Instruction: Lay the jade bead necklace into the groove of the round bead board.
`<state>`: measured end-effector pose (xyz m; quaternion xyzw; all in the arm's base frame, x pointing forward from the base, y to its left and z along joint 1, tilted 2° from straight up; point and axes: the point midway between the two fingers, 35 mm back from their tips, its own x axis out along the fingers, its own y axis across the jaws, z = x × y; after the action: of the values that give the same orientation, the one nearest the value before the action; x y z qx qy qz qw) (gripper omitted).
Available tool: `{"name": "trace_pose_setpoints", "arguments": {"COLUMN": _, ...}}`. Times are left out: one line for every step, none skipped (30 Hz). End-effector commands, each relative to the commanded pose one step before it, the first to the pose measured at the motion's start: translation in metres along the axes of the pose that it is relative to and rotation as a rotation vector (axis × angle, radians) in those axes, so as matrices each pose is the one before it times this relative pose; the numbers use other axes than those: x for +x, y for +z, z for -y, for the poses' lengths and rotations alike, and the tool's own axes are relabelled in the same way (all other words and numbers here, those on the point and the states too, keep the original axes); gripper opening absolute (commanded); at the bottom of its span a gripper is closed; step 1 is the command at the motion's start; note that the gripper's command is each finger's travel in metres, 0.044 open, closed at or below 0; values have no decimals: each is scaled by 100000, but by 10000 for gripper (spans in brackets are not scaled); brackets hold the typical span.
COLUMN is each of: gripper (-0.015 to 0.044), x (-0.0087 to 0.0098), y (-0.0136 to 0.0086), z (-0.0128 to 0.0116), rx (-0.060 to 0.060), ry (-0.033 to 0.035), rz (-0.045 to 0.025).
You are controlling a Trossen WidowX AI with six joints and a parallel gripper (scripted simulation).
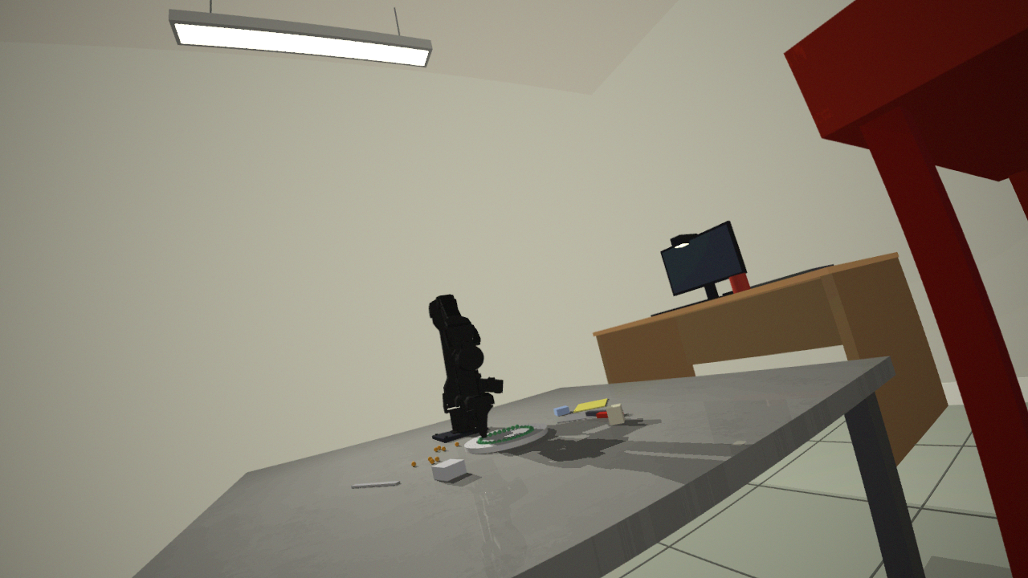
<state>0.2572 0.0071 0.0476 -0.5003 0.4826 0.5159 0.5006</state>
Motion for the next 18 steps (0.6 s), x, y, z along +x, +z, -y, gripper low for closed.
{"name": "trace_pose_setpoints", "arguments": {"gripper": 440, "x": -50, "y": 25, "z": -38, "rx": -647, "ry": 165, "rz": 199}}
{"name": "trace_pose_setpoints", "arguments": {"gripper": 440, "x": 0, "y": 0, "z": 0, "rx": 0, "ry": 0, "rz": 0}}
{"name": "trace_pose_setpoints", "arguments": {"gripper": 440, "x": 0, "y": 0, "z": 0, "rx": 0, "ry": 0, "rz": 0}}
{"name": "trace_pose_setpoints", "arguments": {"gripper": 440, "x": 0, "y": 0, "z": 0, "rx": 0, "ry": 0, "rz": 0}}
{"name": "trace_pose_setpoints", "arguments": {"gripper": 440, "x": 0, "y": 0, "z": 0, "rx": 0, "ry": 0, "rz": 0}}
{"name": "trace_pose_setpoints", "arguments": {"gripper": 440, "x": 0, "y": 0, "z": 0, "rx": 0, "ry": 0, "rz": 0}}
{"name": "trace_pose_setpoints", "arguments": {"gripper": 440, "x": 0, "y": 0, "z": 0, "rx": 0, "ry": 0, "rz": 0}}
{"name": "trace_pose_setpoints", "arguments": {"gripper": 440, "x": 0, "y": 0, "z": 0, "rx": 0, "ry": 0, "rz": 0}}
{"name": "trace_pose_setpoints", "arguments": {"gripper": 440, "x": 0, "y": 0, "z": 0, "rx": 0, "ry": 0, "rz": 0}}
{"name": "trace_pose_setpoints", "arguments": {"gripper": 440, "x": 0, "y": 0, "z": 0, "rx": 0, "ry": 0, "rz": 0}}
{"name": "trace_pose_setpoints", "arguments": {"gripper": 414, "x": -39, "y": 116, "z": 25, "rx": 241, "ry": -3, "rz": 6}}
{"name": "trace_pose_setpoints", "arguments": {"gripper": 387, "x": -118, "y": 348, "z": 69, "rx": 722, "ry": -9, "rz": 19}}
{"name": "trace_pose_setpoints", "arguments": {"gripper": 361, "x": -197, "y": 586, "z": 100, "rx": 1203, "ry": -14, "rz": 34}}
{"name": "trace_pose_setpoints", "arguments": {"gripper": 335, "x": -245, "y": 733, "z": 94, "rx": 1491, "ry": -15, "rz": 45}}
{"name": "trace_pose_setpoints", "arguments": {"gripper": 309, "x": -247, "y": 742, "z": 59, "rx": 1494, "ry": -11, "rz": 49}}
{"name": "trace_pose_setpoints", "arguments": {"gripper": 282, "x": -247, "y": 747, "z": 24, "rx": 1494, "ry": -7, "rz": 53}}
{"name": "trace_pose_setpoints", "arguments": {"gripper": 256, "x": -248, "y": 750, "z": -11, "rx": 1494, "ry": -3, "rz": 56}}
{"name": "trace_pose_setpoints", "arguments": {"gripper": 230, "x": -249, "y": 752, "z": -47, "rx": 1494, "ry": 1, "rz": 59}}
